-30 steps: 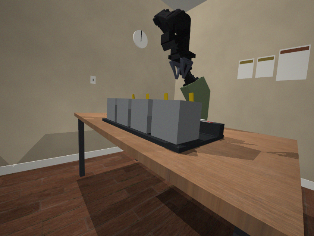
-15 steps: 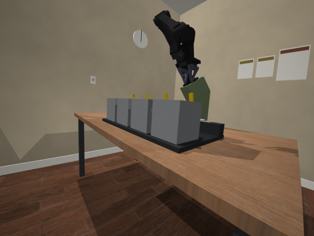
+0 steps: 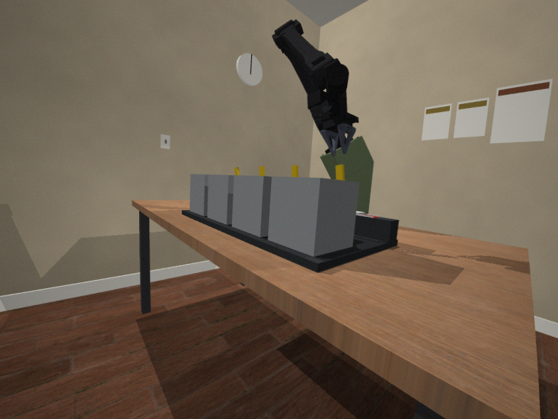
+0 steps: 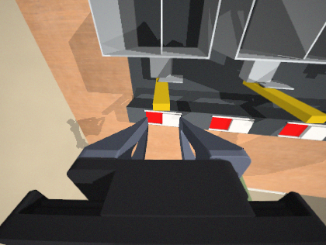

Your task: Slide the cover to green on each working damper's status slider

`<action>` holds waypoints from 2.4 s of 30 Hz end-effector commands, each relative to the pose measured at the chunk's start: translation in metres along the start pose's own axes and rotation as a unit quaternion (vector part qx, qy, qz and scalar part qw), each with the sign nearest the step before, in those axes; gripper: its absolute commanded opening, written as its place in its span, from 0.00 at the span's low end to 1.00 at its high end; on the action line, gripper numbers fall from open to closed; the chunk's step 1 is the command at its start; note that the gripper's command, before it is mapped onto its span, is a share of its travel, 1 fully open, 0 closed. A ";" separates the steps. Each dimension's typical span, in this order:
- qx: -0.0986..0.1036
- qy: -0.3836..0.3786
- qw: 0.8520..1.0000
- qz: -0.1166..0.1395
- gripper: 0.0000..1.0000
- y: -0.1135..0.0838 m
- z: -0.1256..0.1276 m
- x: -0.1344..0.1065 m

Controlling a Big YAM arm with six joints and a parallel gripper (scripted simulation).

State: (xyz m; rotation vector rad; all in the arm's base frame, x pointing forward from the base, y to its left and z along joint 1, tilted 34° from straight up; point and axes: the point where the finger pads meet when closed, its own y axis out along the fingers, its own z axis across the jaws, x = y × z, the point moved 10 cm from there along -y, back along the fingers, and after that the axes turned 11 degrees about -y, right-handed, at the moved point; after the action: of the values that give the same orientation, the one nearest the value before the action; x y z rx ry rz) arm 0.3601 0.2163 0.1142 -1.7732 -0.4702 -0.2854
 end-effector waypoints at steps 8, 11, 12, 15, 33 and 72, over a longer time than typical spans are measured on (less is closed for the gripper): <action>0.015 0.005 1.000 -0.025 0.36 -0.009 0.008 0.019; 0.014 0.005 1.000 -0.024 0.36 -0.008 0.008 0.018; 0.013 0.004 1.000 -0.022 0.36 -0.006 0.008 0.018; 0.010 0.004 1.000 -0.016 0.36 0.000 0.006 0.016; 0.007 0.008 1.000 -0.016 0.36 0.025 0.003 0.019; 0.008 0.004 1.000 -0.016 0.36 0.069 0.009 0.017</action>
State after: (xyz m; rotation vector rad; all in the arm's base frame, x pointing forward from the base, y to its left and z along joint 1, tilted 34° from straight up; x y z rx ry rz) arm 0.3921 0.2056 0.0589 -1.7672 -0.4756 -0.2921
